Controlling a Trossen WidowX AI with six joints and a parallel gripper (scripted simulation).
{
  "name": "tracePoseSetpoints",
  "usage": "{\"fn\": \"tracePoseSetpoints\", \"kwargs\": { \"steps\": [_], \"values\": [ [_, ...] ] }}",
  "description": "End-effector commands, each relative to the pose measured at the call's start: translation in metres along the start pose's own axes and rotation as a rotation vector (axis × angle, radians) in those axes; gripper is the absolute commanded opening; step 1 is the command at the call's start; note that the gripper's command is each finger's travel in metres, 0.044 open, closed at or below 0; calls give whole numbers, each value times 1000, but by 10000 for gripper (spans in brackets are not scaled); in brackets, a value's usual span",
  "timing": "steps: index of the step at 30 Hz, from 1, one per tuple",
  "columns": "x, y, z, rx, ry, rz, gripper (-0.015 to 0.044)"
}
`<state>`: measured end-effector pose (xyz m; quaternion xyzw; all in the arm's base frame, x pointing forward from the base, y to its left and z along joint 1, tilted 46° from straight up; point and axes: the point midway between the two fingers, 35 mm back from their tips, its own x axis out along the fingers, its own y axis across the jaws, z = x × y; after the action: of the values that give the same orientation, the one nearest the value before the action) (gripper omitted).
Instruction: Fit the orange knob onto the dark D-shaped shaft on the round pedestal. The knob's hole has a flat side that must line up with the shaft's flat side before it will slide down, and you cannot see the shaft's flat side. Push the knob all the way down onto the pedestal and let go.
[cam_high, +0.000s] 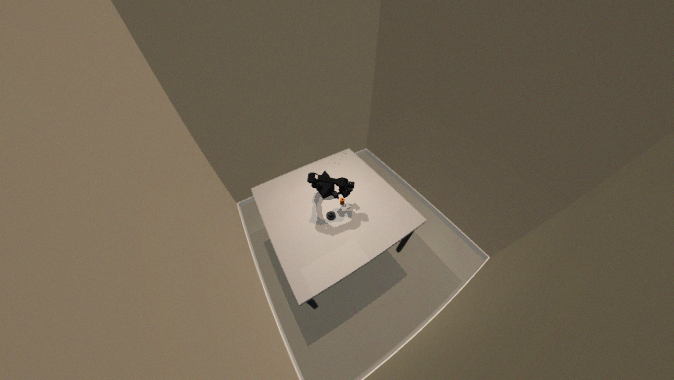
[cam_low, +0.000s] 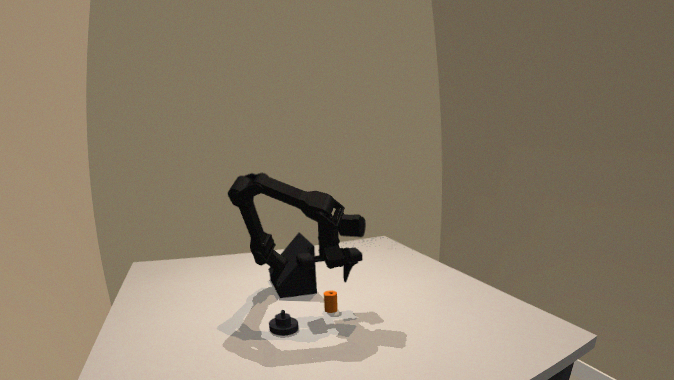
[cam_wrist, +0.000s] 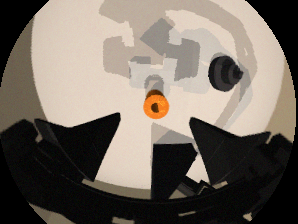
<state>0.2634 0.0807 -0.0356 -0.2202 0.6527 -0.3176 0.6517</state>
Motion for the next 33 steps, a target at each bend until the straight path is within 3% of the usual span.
{"fn": "tracePoseSetpoints", "kwargs": {
  "steps": [1,33],
  "values": [
    [14,-1,1,-6,-5,-4,440],
    [62,-1,3,-6,-6,-4,440]
  ]
}}
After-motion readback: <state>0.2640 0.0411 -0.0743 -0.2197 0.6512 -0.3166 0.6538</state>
